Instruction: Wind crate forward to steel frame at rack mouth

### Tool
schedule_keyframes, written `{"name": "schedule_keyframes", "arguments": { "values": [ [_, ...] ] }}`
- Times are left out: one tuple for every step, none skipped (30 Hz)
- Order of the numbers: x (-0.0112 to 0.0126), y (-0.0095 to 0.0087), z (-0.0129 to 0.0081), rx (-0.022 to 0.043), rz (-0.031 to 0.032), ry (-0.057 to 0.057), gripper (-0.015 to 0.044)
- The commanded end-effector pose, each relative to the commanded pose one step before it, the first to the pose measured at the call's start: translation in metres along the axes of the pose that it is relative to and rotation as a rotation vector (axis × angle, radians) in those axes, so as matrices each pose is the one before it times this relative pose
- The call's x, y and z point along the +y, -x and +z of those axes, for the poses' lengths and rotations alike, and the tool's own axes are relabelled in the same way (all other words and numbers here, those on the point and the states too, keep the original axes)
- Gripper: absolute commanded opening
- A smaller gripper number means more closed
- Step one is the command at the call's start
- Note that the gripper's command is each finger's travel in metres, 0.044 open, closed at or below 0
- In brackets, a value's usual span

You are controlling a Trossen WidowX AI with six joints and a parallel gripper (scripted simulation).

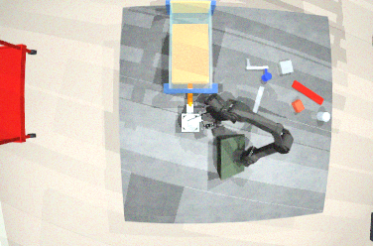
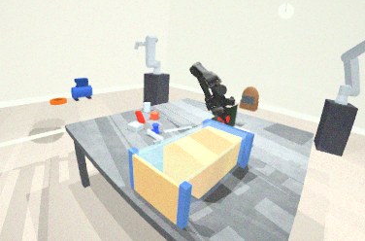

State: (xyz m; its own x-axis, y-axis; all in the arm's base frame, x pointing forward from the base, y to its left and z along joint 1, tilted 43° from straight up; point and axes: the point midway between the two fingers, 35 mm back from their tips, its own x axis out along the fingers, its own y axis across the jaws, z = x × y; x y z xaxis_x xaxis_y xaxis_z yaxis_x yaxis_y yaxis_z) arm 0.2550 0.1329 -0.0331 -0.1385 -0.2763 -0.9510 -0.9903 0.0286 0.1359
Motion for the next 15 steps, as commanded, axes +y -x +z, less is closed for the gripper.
{"name": "schedule_keyframes", "arguments": {
  "values": [
    [-0.01536,-0.00299,0.00172,0.00091,-0.02455,-0.0056,0.0000],
    [-0.00092,-0.00013,0.00028,-0.00002,-0.00006,0.0000,0.0000],
    [-0.00149,-0.00022,0.00050,-0.00003,-0.00010,0.0000,0.0000],
    [-0.00091,-0.00014,0.00031,-0.00002,-0.00006,0.0000,0.0000],
    [-0.00147,-0.00023,0.00054,-0.00003,-0.00010,0.0000,0.0000],
    [-0.00090,-0.00015,0.00033,-0.00002,-0.00006,0.0000,0.0000],
    [-0.00146,-0.00025,0.00057,-0.00003,-0.00010,0.0000,0.0000],
    [-0.00089,-0.00015,0.00035,-0.00002,-0.00006,0.0000,0.0000],
    [-0.00144,-0.00026,0.00060,-0.00004,-0.00010,0.0000,0.0000],
    [-0.00088,-0.00016,0.00037,-0.00002,-0.00006,0.0000,0.0000],
    [-0.00143,-0.00028,0.00064,-0.00004,-0.00010,0.0000,0.0000],
    [-0.00087,-0.00017,0.00039,-0.00002,-0.00006,0.0000,0.0000],
    [-0.00141,-0.00029,0.00067,-0.00004,-0.00010,0.0000,0.0000],
    [-0.00086,-0.00018,0.00041,-0.00003,-0.00006,0.0000,0.0000],
    [-0.00139,-0.00031,0.00070,-0.00004,-0.00010,0.0000,0.0000]
  ]
}}
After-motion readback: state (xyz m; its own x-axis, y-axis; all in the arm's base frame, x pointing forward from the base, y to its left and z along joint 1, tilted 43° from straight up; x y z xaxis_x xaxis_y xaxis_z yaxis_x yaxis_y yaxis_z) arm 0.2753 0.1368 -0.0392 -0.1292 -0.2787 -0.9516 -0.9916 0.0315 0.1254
